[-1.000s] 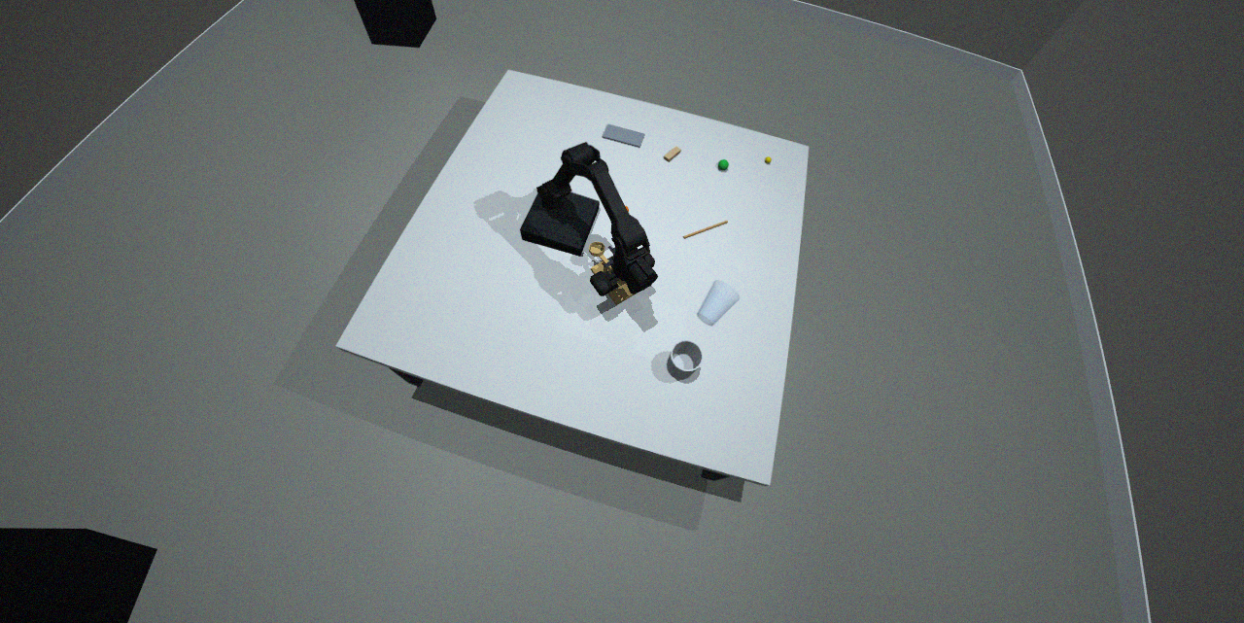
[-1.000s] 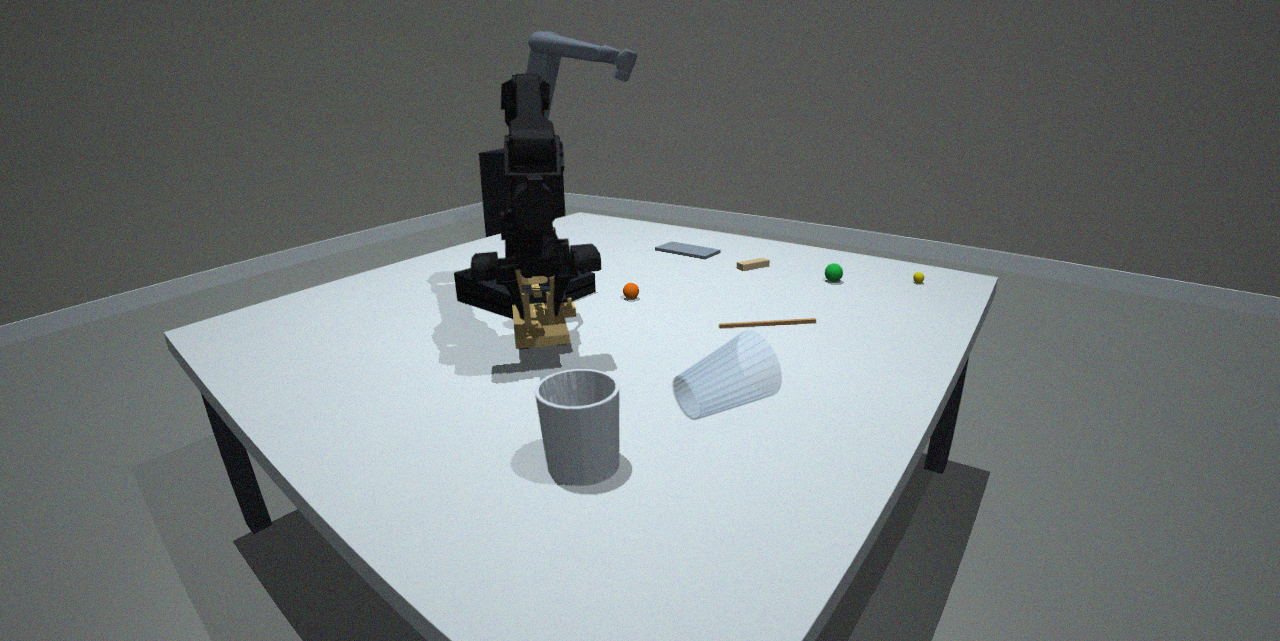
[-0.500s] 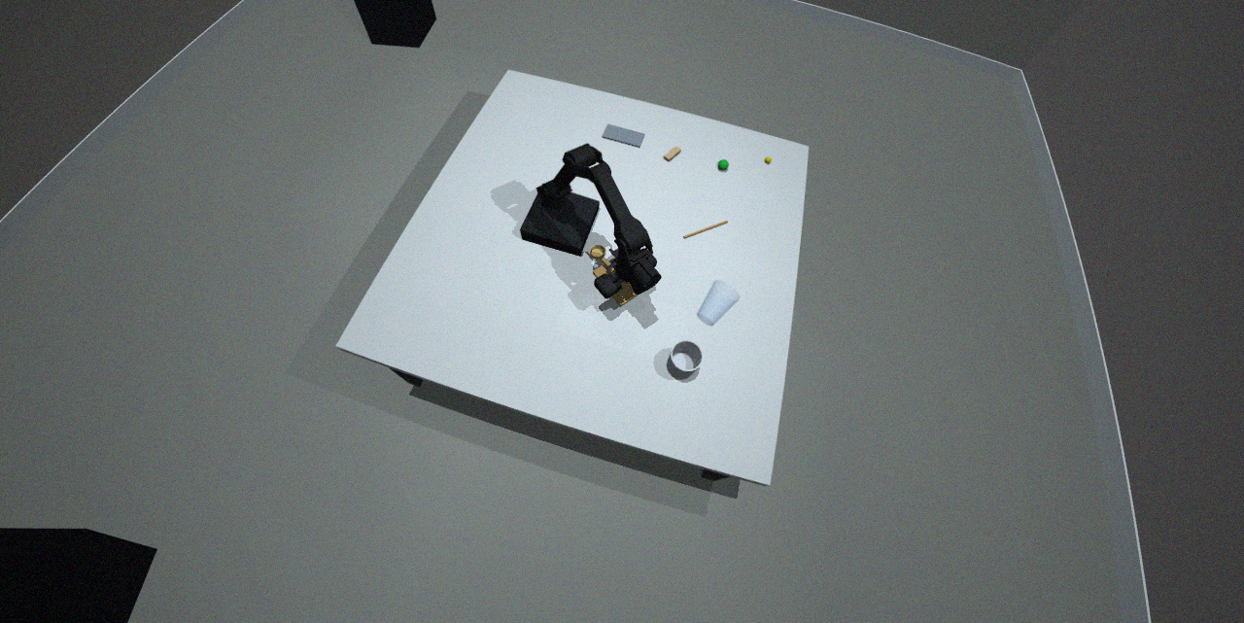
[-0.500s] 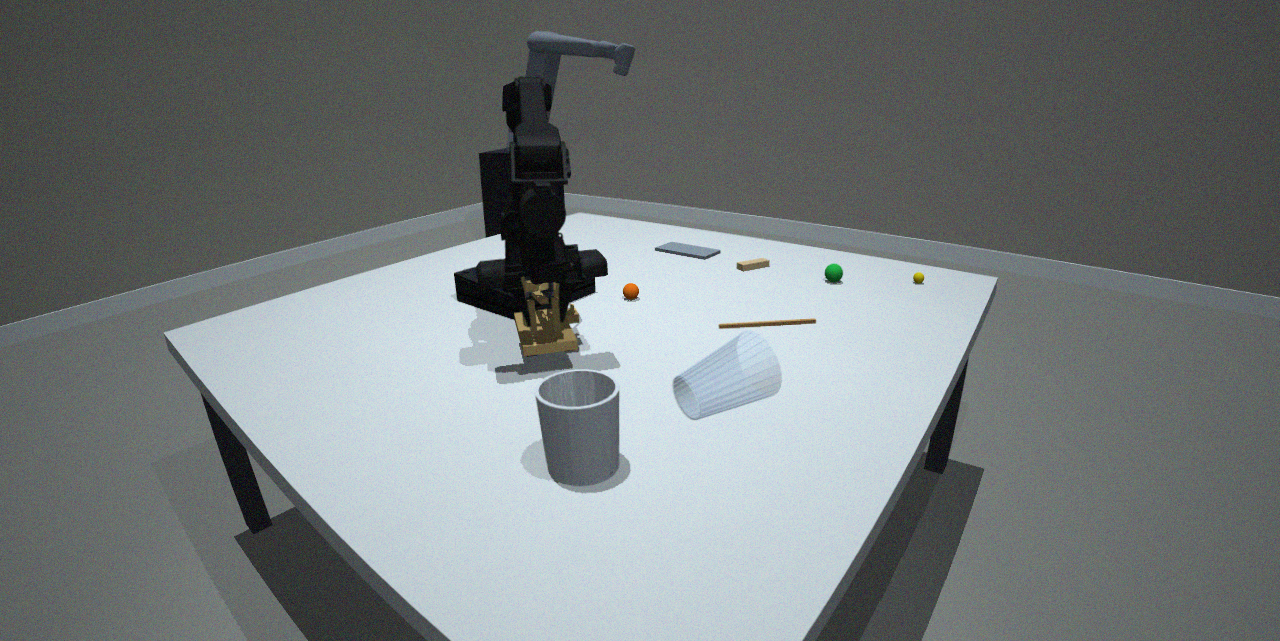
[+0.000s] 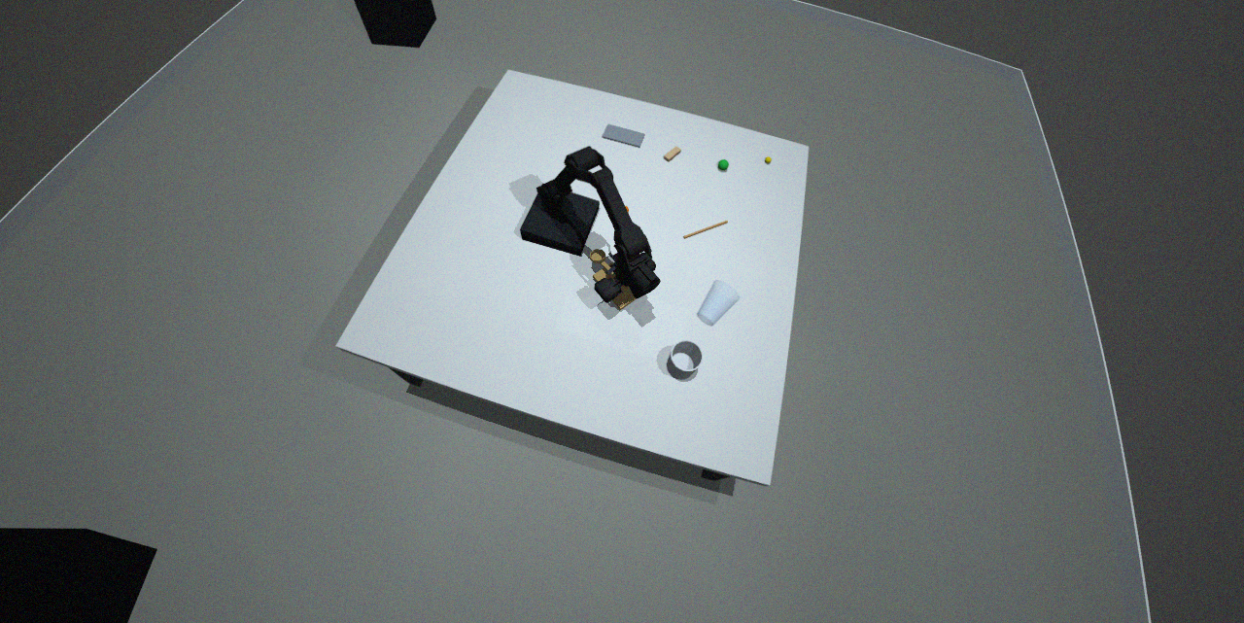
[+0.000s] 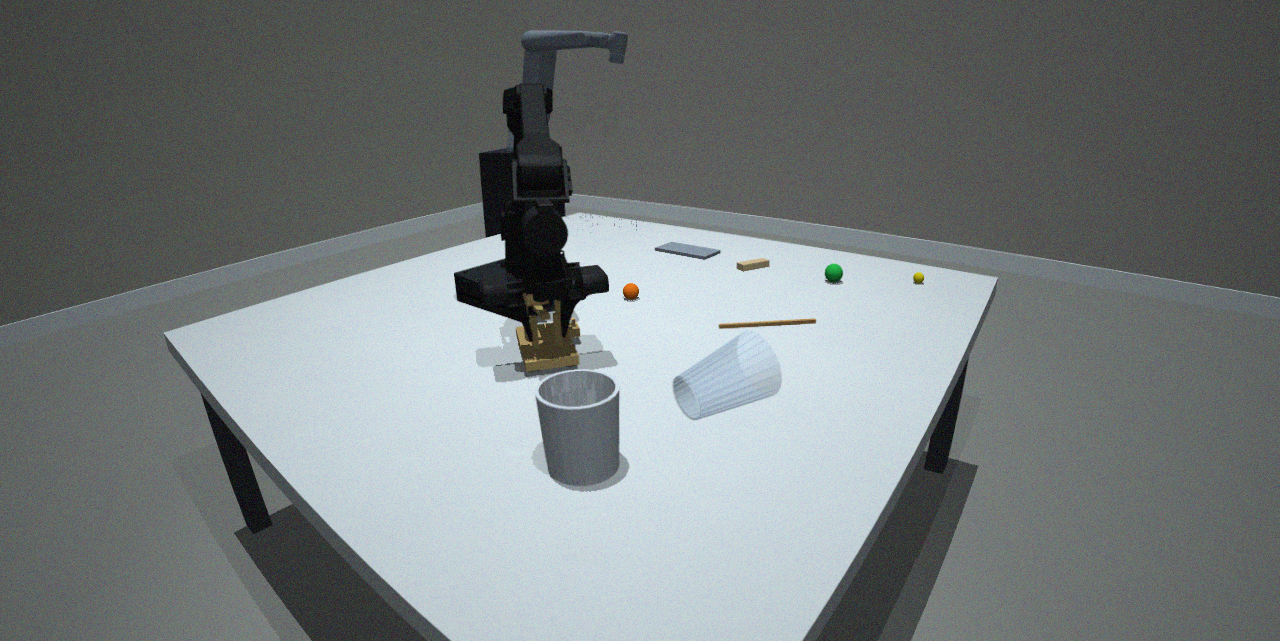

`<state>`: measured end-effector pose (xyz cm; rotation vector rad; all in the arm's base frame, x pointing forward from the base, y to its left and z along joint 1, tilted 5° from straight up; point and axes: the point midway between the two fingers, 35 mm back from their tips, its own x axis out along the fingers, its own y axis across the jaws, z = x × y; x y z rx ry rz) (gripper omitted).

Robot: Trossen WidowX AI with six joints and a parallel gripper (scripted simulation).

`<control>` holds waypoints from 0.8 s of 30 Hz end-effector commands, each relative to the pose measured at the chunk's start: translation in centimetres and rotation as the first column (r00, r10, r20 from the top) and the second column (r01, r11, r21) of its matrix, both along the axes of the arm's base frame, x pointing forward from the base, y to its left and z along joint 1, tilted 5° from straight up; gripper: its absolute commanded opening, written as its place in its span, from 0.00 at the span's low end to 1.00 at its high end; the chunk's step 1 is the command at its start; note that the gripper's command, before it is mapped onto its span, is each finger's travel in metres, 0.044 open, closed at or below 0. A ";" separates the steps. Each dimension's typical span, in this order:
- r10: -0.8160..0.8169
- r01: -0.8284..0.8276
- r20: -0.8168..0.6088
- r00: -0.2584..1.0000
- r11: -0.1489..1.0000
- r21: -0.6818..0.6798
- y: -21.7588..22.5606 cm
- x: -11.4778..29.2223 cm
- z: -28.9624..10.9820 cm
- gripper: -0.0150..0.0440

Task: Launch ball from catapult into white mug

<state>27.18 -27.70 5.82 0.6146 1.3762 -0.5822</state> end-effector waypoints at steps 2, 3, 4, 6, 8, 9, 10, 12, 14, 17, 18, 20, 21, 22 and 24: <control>-0.002 0.002 0.001 1.000 1.000 0.003 0.1 0.1 -0.6 0.25; -0.002 0.002 0.001 1.000 1.000 0.003 0.1 0.1 -0.8 0.25; -0.002 0.002 0.001 1.000 1.000 0.003 0.1 0.1 -1.0 0.25; 0.001 -0.001 0.000 1.000 1.000 0.000 0.0 0.1 -0.8 0.25; 0.001 -0.001 0.000 1.000 1.000 0.000 0.0 0.1 -0.8 0.25; 0.001 -0.001 0.000 1.000 1.000 0.000 0.0 0.1 -0.8 0.25; 0.001 -0.001 0.000 1.000 1.000 0.000 0.0 0.1 -0.8 0.25; 0.001 -0.001 0.000 1.000 1.000 0.000 0.0 0.1 -0.8 0.30; 0.001 -0.001 0.000 1.000 1.000 0.000 0.0 0.1 -0.8 0.39; 0.001 -0.001 0.000 1.000 1.000 0.000 0.0 0.1 -0.8 0.52; 0.001 -0.001 0.000 1.000 1.000 0.000 0.0 0.1 -0.8 0.57; 0.001 -0.001 0.000 1.000 1.000 0.000 0.0 0.1 -0.8 0.65; 0.001 -0.001 0.000 1.000 1.000 0.000 0.0 0.1 -0.8 0.70; 0.001 -0.001 0.000 1.000 1.000 0.000 0.0 0.1 -0.8 0.74; 0.001 -0.001 0.000 1.000 1.000 0.000 0.0 0.1 -0.8 0.83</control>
